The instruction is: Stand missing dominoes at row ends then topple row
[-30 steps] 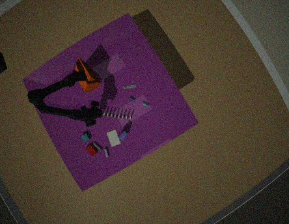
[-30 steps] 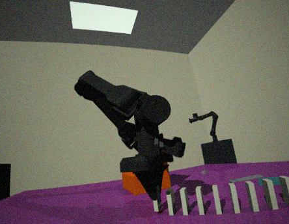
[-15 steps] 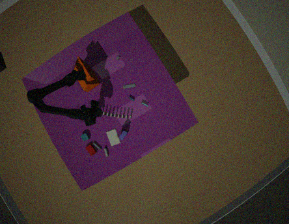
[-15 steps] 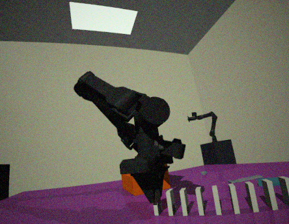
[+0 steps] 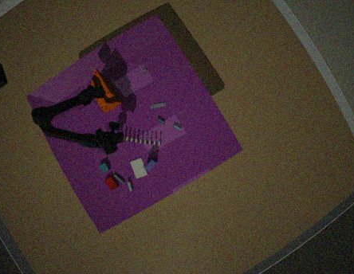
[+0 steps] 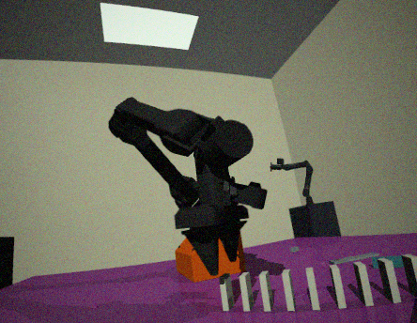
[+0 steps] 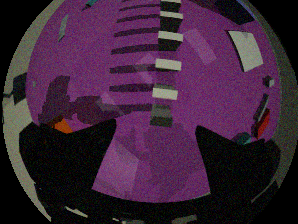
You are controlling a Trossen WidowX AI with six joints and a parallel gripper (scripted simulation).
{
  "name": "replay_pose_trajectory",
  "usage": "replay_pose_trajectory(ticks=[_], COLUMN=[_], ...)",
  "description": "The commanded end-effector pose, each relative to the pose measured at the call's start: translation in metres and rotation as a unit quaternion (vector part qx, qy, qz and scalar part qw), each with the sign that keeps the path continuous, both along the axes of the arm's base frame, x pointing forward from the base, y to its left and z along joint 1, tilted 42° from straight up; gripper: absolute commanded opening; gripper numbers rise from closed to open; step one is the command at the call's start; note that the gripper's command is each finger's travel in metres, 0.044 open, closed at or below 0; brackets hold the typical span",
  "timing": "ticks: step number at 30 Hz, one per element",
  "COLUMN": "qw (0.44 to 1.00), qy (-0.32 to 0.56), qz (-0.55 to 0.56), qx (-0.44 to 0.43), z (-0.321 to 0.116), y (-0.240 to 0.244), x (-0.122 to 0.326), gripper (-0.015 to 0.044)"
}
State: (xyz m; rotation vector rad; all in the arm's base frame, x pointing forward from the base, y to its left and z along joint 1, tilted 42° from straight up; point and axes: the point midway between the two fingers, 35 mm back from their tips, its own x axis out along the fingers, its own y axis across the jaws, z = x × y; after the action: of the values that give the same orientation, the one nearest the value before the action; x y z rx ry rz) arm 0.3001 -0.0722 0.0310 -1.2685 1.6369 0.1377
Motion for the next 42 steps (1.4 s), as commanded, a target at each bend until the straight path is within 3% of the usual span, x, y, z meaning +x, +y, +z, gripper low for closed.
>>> replay_pose_trajectory(ticks=[1, 4, 10, 12, 16, 20, 24, 27, 42], qw=[1.000, 1.000, 1.000, 0.999, 0.961, 0.868, 0.731, 0.703, 0.703], qy=[-0.016, -0.016, -0.016, -0.042, -0.191, -0.336, -0.458, -0.476, -0.476], qz=[0.003, 0.003, 0.003, -0.027, -0.198, -0.365, -0.504, -0.525, -0.525], qx=[0.003, 0.000, 0.000, 0.004, 0.024, 0.042, 0.055, 0.057, 0.057], z=[0.052, 0.074, 0.075, 0.073, 0.065, 0.056, 0.048, 0.046, 0.046], y=[0.045, 0.062, 0.062, 0.059, 0.039, 0.019, 0.001, -0.002, -0.002], x=[-0.001, -0.009, -0.009, -0.010, -0.013, -0.019, -0.026, -0.027, -0.027], gripper=[0.0440, 0.0440, 0.0440, 0.0387, 0.0282, 0.0178, 0.0073, 0.0000, 0.0000])
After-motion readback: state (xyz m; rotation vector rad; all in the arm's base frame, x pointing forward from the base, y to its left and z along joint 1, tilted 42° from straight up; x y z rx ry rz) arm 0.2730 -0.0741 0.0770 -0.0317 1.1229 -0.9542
